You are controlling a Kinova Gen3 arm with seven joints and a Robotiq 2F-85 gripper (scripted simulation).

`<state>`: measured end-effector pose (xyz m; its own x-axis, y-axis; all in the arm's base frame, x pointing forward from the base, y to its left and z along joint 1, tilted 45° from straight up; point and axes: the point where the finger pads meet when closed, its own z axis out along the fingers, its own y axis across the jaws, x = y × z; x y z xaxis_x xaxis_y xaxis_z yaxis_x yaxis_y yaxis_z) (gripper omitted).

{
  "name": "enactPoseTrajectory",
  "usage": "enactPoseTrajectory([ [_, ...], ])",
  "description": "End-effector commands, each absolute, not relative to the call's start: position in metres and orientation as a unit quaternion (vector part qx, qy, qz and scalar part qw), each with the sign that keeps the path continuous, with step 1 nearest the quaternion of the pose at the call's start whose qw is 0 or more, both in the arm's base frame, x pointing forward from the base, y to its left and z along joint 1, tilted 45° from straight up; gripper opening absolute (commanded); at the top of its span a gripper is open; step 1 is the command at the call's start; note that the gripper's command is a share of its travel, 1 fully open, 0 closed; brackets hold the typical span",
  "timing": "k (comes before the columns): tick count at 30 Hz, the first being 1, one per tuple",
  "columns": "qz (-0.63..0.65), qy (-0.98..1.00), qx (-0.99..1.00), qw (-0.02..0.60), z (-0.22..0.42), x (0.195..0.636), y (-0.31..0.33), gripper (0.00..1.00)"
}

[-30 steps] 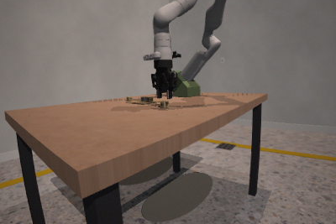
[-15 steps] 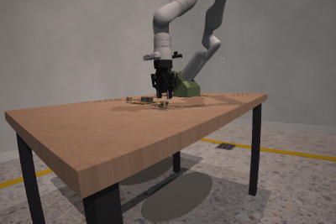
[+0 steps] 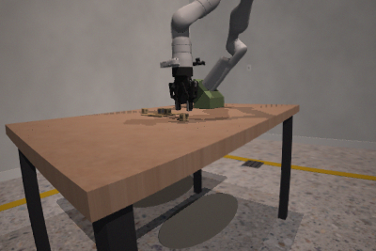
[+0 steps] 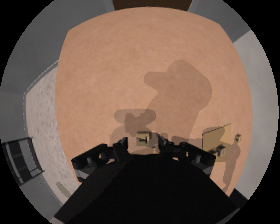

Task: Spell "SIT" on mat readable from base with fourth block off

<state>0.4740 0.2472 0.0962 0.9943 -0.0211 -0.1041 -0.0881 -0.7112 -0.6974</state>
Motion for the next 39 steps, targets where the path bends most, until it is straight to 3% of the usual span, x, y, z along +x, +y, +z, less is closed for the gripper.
enactPoseTrajectory([
  [1, 0.043, 0.03, -0.924, 0.379, 0.096, 0.475, 0.247, 0.62],
  [39, 0.043, 0.03, -0.924, 0.379, 0.074, 0.473, 0.269, 0.62],
])
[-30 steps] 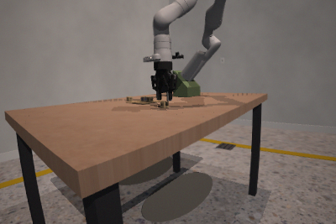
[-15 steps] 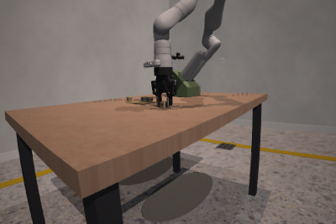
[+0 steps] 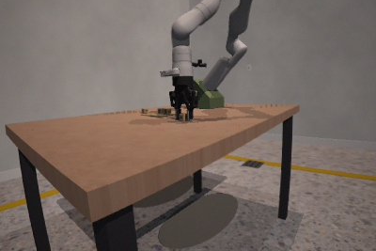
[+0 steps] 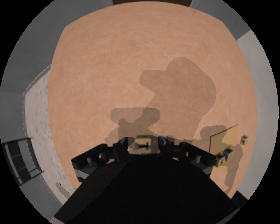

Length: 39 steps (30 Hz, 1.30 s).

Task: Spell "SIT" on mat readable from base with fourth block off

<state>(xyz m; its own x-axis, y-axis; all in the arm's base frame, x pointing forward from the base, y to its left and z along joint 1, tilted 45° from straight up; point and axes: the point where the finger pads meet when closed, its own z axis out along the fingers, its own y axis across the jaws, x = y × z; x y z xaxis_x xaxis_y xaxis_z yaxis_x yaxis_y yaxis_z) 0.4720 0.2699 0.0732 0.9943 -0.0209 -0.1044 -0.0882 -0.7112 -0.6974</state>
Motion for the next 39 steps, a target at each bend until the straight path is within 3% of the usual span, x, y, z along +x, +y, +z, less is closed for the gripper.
enactPoseTrajectory([
  [1, 0.043, 0.03, -0.924, 0.379, 0.0738, 0.4727, 0.2692, 0.62],
  [2, 0.043, 0.03, -0.924, 0.379, 0.0738, 0.4727, 0.2692, 0.41],
  [18, 0.043, 0.03, -0.924, 0.379, 0.0738, 0.4727, 0.2692, 0.41],
  [19, 0.043, 0.03, -0.924, 0.379, 0.0738, 0.4727, 0.2692, 0.21],
  [39, 0.043, 0.03, -0.924, 0.379, 0.0738, 0.4727, 0.2692, 0.21],
])
